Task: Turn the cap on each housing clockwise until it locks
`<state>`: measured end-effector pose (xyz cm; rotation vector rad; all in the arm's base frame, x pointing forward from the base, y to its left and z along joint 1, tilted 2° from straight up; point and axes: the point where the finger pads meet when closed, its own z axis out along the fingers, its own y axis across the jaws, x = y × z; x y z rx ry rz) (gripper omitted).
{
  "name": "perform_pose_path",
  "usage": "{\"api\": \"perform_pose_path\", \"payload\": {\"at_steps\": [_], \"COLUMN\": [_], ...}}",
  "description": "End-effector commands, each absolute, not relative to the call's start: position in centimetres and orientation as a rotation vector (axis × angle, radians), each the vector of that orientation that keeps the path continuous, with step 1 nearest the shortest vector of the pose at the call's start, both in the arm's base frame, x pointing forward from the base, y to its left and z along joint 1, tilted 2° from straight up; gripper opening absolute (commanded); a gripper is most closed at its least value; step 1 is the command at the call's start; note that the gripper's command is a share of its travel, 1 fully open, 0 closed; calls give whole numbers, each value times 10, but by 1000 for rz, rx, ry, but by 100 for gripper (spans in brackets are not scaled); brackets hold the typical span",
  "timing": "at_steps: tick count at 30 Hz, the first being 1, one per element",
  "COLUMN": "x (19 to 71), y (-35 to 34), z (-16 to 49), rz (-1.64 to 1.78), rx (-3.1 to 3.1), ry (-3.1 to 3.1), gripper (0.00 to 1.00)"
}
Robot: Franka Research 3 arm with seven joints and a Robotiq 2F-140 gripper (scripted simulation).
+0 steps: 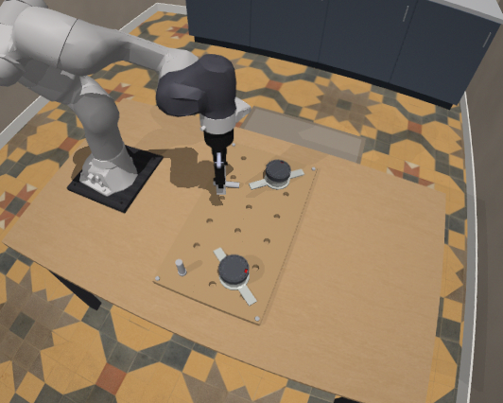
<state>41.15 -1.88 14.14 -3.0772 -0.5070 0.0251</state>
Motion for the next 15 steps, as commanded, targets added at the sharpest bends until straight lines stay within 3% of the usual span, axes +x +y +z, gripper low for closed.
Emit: {"api": "perform_pose_path", "payload": {"at_steps": [1, 3, 15], "x": [418, 423, 423], "y": [16, 74, 74], "z": [142, 143, 143], "rz": [13, 13, 13], "rx": [-3095, -3095, -3095], "ry": [-334, -334, -334], "gripper": [36, 36, 36]}}
